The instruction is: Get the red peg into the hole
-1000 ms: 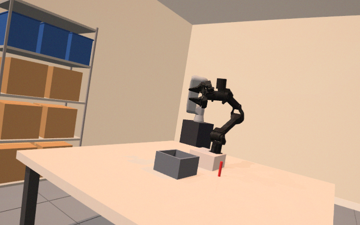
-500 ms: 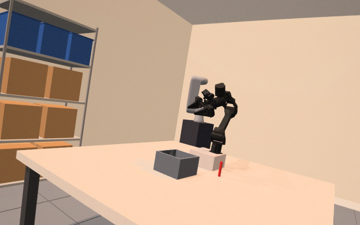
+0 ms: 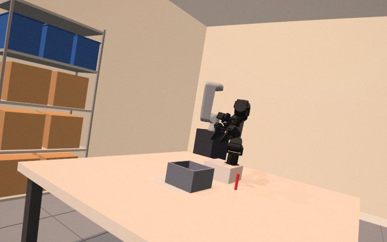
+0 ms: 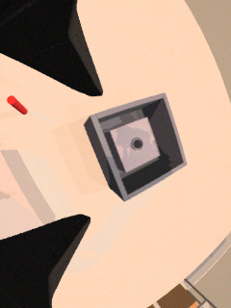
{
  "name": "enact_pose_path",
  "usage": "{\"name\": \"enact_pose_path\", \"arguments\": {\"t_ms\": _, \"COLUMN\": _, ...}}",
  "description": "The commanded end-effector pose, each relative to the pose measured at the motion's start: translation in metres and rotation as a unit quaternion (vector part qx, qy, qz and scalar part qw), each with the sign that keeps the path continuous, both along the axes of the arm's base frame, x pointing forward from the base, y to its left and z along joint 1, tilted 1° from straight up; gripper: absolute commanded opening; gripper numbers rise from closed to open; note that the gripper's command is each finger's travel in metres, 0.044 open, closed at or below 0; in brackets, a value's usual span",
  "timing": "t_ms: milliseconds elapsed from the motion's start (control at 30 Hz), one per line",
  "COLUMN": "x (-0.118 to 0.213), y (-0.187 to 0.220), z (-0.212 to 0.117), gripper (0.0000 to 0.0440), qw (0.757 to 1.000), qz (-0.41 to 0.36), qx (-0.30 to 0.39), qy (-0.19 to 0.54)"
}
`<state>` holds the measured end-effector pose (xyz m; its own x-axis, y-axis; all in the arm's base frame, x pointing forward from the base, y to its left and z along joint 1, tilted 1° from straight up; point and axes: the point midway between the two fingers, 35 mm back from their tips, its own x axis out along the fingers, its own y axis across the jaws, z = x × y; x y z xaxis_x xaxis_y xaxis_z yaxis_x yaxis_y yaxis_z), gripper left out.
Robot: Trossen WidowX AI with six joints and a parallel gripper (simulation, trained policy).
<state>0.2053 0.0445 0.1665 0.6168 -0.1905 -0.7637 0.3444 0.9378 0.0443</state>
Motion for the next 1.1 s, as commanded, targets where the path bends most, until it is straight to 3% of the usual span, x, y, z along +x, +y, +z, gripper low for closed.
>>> {"name": "enact_pose_path", "arguments": {"t_ms": 0, "x": -0.010, "y": 0.011, "z": -0.019, "gripper": 0.0440, "qw": 0.998, "qz": -0.020, "qx": 0.027, "qy": 0.046}}
{"name": "enact_pose_path", "arguments": {"t_ms": 467, "x": -0.050, "y": 0.050, "z": -0.083, "gripper": 0.0440, "qw": 0.965, "qz": -0.145, "qx": 0.096, "qy": 0.197}}
{"name": "enact_pose_path", "arguments": {"t_ms": 1067, "x": -0.055, "y": 0.087, "z": -0.154, "gripper": 0.0440, "qw": 0.930, "qz": -0.219, "qx": 0.166, "qy": 0.243}}
